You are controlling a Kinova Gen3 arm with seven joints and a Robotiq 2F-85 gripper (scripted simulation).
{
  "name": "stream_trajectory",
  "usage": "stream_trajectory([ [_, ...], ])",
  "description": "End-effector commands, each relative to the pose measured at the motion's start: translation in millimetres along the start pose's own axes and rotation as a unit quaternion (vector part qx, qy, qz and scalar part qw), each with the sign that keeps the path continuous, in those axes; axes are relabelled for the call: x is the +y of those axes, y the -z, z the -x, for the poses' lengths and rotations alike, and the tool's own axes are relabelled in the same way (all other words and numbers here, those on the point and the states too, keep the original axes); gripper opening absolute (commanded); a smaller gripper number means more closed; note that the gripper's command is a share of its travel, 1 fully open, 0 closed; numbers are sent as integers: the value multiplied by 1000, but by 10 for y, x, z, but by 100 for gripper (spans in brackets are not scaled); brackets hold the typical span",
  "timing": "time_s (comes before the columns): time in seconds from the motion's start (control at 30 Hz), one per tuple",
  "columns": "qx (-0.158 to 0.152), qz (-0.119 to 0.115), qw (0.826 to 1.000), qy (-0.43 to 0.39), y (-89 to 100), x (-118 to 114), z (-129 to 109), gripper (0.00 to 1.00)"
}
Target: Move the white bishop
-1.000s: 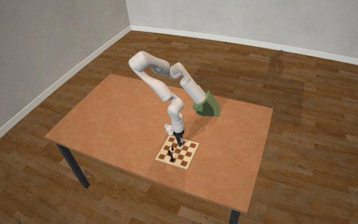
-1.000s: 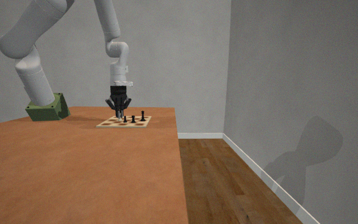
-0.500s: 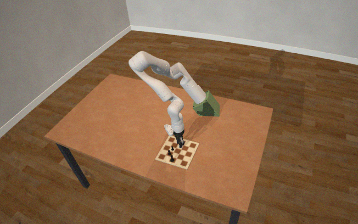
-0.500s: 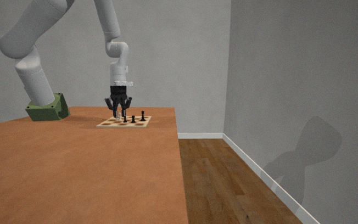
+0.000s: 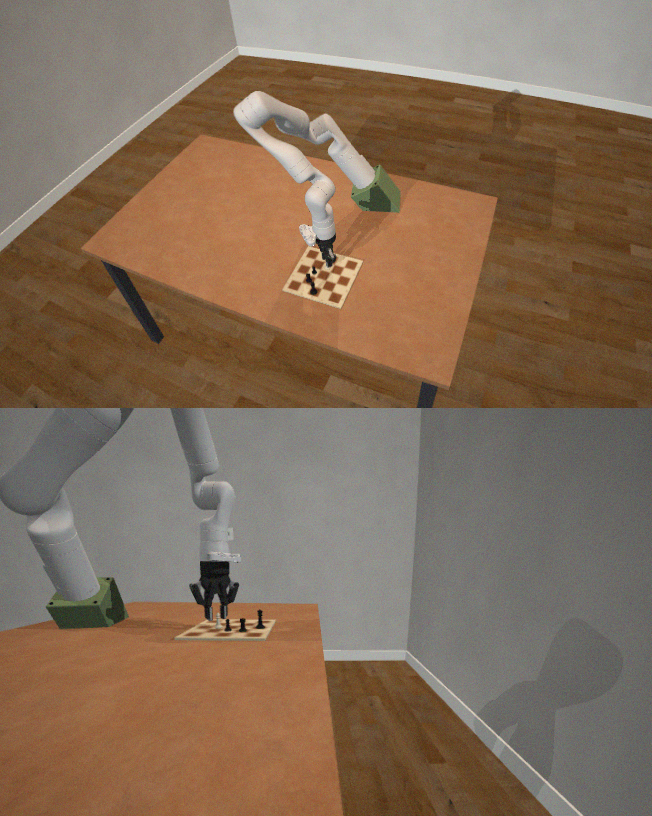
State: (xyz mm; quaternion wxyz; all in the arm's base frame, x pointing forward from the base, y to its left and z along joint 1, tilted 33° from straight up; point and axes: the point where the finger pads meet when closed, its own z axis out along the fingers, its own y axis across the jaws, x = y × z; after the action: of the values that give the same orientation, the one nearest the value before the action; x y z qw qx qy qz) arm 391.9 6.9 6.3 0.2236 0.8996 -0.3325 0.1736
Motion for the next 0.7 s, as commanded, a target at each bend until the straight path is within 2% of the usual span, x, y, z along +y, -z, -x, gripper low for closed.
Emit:
stream_trajectory([
  [0.0,2,-6,1000,-1,81,-33,-21,37],
  [0.07,2,-6,1000,-1,124,-33,-21,37],
  [0.43,2,-6,1000,-1,686,-26,-18,37],
  [0.53,2,-6,1000,-1,778,-25,-18,37],
  [0.67,2,-6,1000,-1,812,-24,-18,37],
])
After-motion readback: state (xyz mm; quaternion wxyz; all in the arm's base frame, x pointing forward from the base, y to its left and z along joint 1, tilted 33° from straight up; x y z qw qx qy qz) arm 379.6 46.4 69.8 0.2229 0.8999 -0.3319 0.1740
